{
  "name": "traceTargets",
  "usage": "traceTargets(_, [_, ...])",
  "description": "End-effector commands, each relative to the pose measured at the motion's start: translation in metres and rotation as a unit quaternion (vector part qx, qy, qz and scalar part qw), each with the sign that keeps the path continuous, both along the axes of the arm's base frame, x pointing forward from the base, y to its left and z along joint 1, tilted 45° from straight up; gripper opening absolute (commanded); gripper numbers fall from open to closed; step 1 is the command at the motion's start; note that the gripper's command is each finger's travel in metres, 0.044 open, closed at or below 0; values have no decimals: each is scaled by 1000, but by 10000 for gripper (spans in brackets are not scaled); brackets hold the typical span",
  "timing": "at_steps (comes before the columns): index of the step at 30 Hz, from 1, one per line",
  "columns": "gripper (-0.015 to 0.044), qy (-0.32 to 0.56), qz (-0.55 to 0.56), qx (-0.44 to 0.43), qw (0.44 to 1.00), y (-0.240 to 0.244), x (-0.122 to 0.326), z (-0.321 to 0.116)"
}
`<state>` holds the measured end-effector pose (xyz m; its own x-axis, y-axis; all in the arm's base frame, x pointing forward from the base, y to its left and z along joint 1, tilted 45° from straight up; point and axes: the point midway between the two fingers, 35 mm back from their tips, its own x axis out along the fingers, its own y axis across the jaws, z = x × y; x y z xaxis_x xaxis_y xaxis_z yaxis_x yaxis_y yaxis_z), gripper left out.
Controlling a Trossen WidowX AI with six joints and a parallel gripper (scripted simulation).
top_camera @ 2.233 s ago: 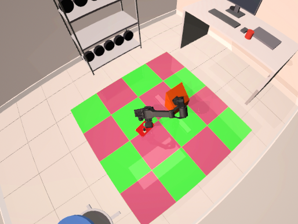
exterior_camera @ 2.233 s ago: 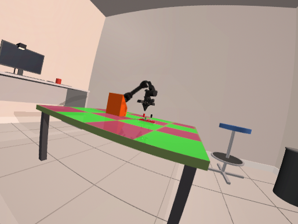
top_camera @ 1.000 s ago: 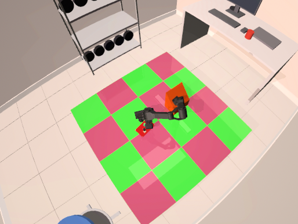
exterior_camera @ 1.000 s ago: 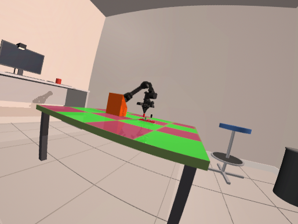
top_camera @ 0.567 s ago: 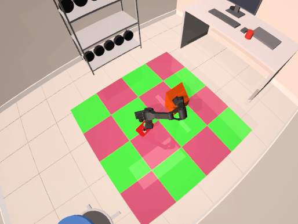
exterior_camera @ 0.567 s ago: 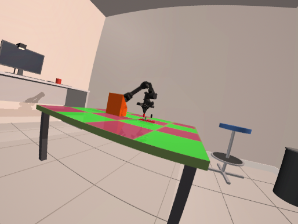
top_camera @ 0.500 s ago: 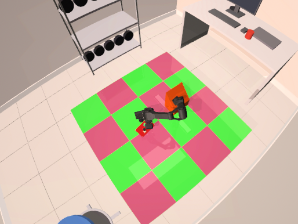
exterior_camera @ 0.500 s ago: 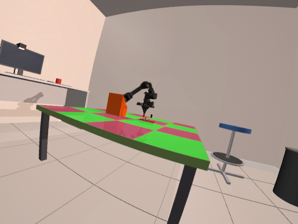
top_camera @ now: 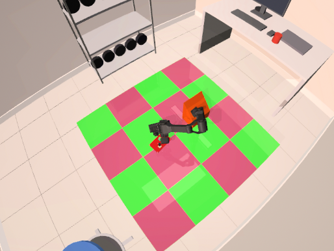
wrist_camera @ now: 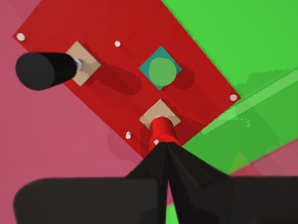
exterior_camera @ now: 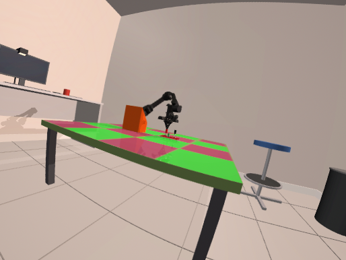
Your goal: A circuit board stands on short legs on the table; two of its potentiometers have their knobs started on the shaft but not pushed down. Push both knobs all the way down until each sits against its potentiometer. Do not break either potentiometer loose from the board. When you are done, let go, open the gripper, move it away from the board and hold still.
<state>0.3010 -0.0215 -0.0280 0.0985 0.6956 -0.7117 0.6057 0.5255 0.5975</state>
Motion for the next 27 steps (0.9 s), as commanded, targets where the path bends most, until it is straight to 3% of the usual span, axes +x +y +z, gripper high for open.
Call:
traceTargets(1, [0,1,-2,2,1000,3,1,-2])
traceTargets(27, [0,1,-2,2,1000,6,1,-5])
